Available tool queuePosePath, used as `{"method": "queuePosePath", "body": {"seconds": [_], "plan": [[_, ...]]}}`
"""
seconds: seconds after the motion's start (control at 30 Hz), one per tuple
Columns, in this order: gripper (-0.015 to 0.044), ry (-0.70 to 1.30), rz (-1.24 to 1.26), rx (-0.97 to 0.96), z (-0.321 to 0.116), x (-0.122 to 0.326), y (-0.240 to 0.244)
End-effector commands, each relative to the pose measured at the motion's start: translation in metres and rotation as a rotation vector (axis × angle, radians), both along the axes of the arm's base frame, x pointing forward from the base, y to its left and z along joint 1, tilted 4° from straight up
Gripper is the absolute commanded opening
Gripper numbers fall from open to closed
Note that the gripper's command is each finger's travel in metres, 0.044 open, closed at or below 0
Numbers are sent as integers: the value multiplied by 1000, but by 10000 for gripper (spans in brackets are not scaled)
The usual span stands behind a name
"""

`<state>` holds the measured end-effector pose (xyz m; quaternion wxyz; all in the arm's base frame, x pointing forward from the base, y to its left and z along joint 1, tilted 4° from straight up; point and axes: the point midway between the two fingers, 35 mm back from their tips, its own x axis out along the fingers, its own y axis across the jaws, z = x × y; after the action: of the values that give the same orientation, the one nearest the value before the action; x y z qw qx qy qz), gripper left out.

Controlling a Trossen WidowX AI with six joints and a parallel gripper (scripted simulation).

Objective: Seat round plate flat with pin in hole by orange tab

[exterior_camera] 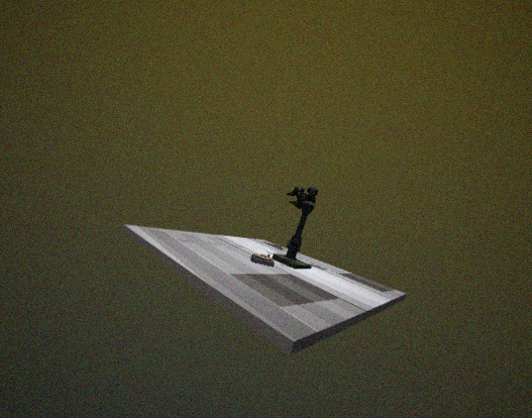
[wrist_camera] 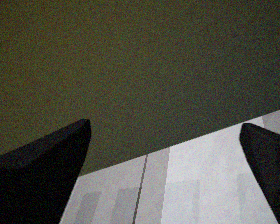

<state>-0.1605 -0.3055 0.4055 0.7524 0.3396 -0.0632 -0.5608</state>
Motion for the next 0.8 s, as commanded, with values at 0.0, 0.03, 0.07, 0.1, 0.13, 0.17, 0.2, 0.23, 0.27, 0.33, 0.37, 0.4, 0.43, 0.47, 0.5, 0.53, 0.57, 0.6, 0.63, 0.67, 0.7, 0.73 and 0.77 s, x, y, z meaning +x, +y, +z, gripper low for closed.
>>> {"method": "queuePosePath", "body": {"seconds": [0.0, 0.03, 0.07, 0.1, 0.13, 0.17, 0.2, 0.23, 0.27, 0.33, 0.37, 0.4, 0.43, 0.47, 0.5, 0.53, 0.57, 0.6, 0.63, 0.67, 0.7, 0.73, 0.77], "plan": [[374, 4, 5, 1, -1, 2, -1], [348, 17, 19, 5, -3, 7, -5], [321, 31, 46, 15, -7, 16, -11], [295, 45, 78, 30, -13, 28, -18], [269, 45, 113, 51, -20, 42, -25], [243, 45, 147, 74, -27, 56, -31], [216, 47, 182, 96, -34, 70, -36], [190, 50, 217, 119, -41, 85, -40], [164, 50, 223, 123, -42, 87, -41], [111, 55, 267, 154, -51, 107, -45], [85, 60, 301, 177, -58, 123, -46], [59, 67, 334, 200, -64, 138, -48], [33, 75, 367, 223, -71, 153, -48], [6, 84, 401, 246, -78, 169, -47], [0, 95, 434, 268, -85, 184, -46], [0, 97, 440, 272, -86, 186, -46], [0, 104, 457, 282, -89, 194, -45], [0, 116, 485, 298, -94, 206, -43], [0, 131, 519, 318, -101, 221, -40], [0, 148, 554, 337, -108, 235, -37], [0, 166, 588, 356, -114, 250, -32], [0, 186, 622, 374, -121, 264, -27], [0, 207, 656, 391, -127, 277, -22]]}}
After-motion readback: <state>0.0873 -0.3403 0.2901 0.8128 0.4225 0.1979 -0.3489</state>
